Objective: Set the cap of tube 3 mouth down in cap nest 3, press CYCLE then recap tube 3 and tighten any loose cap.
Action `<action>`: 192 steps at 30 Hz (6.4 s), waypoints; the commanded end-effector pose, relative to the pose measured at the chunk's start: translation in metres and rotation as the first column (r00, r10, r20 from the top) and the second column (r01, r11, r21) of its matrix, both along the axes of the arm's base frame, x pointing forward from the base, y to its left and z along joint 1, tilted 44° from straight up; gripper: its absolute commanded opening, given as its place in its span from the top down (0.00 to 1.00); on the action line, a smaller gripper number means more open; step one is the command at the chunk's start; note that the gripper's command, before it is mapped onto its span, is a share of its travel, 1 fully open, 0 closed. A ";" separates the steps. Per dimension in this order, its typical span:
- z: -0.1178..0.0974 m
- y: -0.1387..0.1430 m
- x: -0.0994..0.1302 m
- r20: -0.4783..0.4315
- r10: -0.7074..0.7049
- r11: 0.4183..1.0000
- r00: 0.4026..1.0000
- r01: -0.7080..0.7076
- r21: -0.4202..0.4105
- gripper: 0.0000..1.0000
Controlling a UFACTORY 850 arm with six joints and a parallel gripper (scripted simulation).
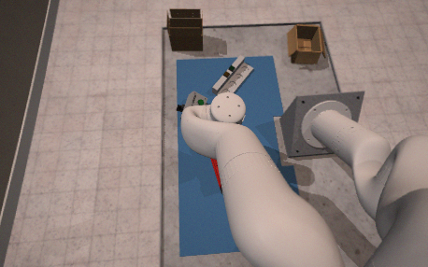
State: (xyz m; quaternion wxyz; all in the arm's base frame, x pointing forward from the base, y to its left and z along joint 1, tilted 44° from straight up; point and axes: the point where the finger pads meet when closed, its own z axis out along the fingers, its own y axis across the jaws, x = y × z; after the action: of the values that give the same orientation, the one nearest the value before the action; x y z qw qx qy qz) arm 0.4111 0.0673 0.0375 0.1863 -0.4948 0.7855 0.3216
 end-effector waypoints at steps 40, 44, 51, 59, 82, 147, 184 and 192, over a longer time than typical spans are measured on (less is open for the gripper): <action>0.001 -0.001 0.001 0.521 0.565 0.799 0.641 -0.582 -0.150 1.00; 0.001 -0.001 0.001 0.590 0.626 0.729 0.509 -0.651 -0.211 1.00; 0.001 -0.001 0.001 0.686 0.702 0.559 0.192 -0.744 -0.364 1.00; 0.001 -0.001 0.001 0.702 0.709 0.493 0.064 -0.758 -0.428 1.00; 0.001 -0.001 0.001 0.579 0.616 0.742 0.534 -0.639 -0.200 0.54; 0.001 -0.001 0.001 0.569 0.607 0.753 0.554 -0.630 -0.190 0.54; 0.006 -0.006 0.002 0.443 0.490 0.859 0.750 -0.502 -0.100 1.00; 0.019 -0.018 0.003 0.443 0.490 0.859 0.750 -0.502 -0.100 1.00</action>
State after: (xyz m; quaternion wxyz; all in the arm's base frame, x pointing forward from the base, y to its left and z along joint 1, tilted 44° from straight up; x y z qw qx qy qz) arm 0.4123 0.0562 0.0487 0.2784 -0.7438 0.5558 0.2456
